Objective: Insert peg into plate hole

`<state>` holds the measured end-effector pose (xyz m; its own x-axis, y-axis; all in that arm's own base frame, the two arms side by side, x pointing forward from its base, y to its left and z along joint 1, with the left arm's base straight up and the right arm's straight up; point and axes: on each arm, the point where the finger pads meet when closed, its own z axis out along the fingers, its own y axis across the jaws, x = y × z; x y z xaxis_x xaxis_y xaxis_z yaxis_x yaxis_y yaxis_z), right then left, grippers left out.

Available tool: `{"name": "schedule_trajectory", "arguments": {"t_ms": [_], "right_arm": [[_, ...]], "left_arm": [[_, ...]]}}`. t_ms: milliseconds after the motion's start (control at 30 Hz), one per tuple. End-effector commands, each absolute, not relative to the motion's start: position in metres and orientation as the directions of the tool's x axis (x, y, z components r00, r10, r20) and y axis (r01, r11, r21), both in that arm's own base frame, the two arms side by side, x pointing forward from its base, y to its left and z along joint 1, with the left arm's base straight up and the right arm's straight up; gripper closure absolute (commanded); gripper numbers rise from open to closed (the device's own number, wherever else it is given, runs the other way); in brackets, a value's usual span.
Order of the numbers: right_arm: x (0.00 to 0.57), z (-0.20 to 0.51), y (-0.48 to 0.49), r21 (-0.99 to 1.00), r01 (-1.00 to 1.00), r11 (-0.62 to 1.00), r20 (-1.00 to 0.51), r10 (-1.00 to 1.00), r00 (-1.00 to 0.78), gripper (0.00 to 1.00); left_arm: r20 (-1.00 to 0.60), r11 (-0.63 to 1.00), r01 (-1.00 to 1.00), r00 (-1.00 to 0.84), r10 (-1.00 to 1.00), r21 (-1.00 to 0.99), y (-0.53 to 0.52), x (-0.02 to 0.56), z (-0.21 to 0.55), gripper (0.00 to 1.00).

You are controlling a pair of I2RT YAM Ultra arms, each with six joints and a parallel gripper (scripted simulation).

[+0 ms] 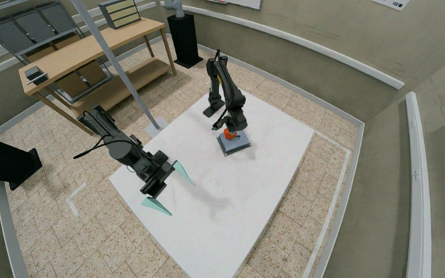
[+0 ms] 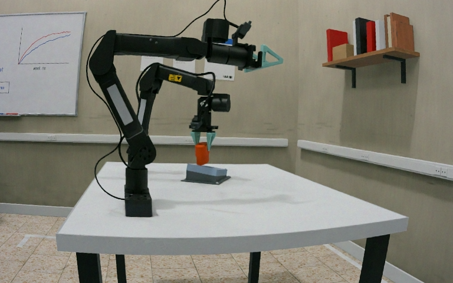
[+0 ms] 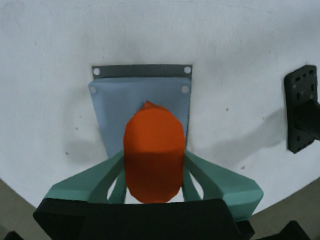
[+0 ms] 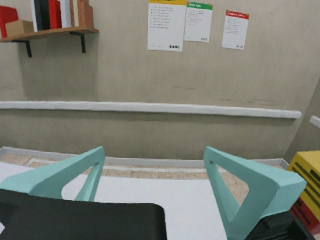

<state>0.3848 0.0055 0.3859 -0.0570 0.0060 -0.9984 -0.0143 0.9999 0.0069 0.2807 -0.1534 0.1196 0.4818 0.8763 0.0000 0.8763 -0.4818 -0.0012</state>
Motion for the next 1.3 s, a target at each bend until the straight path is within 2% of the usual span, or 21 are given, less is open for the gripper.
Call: {"name": "schedule_trajectory", "arguments": {"t_ms": [0,533,633,667,933,1033,1100,1267], "right_arm": [[0.383,0.395,0.006,0.010,-0.018,1.000,-0.999,0.010,-0.032,0.00],[0.383,0.395,0.006,0.010,-0.018,1.000,-0.999,0.010,-0.032,0.00],[0.384,0.388,0.011,-0.013,-0.046,0.999,-0.998,-0.016,-0.062,0.00],[0.384,0.386,0.016,-0.034,-0.072,0.997,-0.996,-0.039,-0.075,0.00],[0.381,0.326,0.076,-0.186,-0.424,0.887,-0.928,-0.300,-0.222,0.00],[0.376,0.308,0.093,-0.198,-0.529,0.825,-0.901,-0.366,-0.234,0.00],[0.376,0.308,0.093,-0.198,-0.529,0.825,-0.901,-0.366,-0.234,0.00],[0.351,0.273,0.135,-0.173,-0.763,0.622,-0.846,-0.491,-0.208,0.00]], "left_arm": [[-0.004,-0.479,0.877,0.480,0.878,0.027,-0.156,0.284,0.126,1.00],[-0.004,-0.479,0.877,0.480,0.878,0.027,-0.156,0.284,0.126,1.00],[-0.013,-0.479,0.877,0.480,0.877,0.025,-0.157,0.282,0.128,0.66],[-0.013,-0.479,0.877,0.480,0.877,0.025,-0.157,0.282,0.128,0.60],[-0.013,-0.479,0.877,0.480,0.877,0.025,-0.157,0.282,0.128,0.60],[-0.013,-0.479,0.877,0.480,0.877,0.025,-0.157,0.282,0.128,0.60],[-0.013,-0.479,0.877,0.480,0.877,0.025,-0.157,0.282,0.128,0.60],[-0.013,-0.479,0.877,0.480,0.877,0.025,-0.157,0.282,0.128,0.60]]}}
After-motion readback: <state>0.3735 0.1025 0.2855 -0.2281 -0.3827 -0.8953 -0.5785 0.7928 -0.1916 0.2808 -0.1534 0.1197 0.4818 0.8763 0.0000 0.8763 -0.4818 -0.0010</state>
